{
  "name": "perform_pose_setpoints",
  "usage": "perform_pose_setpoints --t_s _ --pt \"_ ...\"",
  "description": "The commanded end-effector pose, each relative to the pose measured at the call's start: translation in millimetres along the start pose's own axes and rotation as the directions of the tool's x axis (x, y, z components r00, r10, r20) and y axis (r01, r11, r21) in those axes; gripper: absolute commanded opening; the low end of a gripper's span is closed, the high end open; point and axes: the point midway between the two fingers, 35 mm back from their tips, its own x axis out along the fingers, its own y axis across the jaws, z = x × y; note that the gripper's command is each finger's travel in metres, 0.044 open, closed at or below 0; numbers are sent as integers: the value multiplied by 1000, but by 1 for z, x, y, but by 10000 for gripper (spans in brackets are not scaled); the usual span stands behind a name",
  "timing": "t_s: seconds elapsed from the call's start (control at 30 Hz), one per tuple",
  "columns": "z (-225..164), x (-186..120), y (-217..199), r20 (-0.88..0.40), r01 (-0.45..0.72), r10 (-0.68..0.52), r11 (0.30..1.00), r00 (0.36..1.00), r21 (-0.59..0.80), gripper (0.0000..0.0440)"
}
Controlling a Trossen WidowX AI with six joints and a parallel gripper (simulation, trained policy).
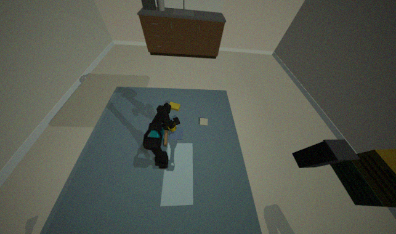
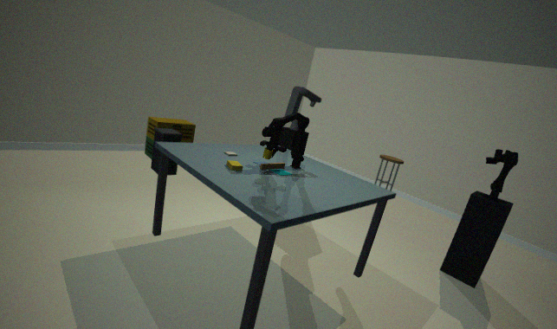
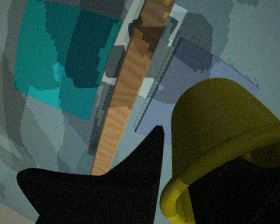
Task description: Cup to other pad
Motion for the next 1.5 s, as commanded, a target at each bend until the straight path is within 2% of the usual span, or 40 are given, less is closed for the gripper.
perform_pose_setpoints --t_s 0.0,0.77,1.47 --pt "6 -9 5 28 7 -6 1000 1000 -13 26" --pt "42 -21 62 143 53 -34 990 989 -131 0" --pt "53 5 122 192 65 -26 978 981 -199 1"
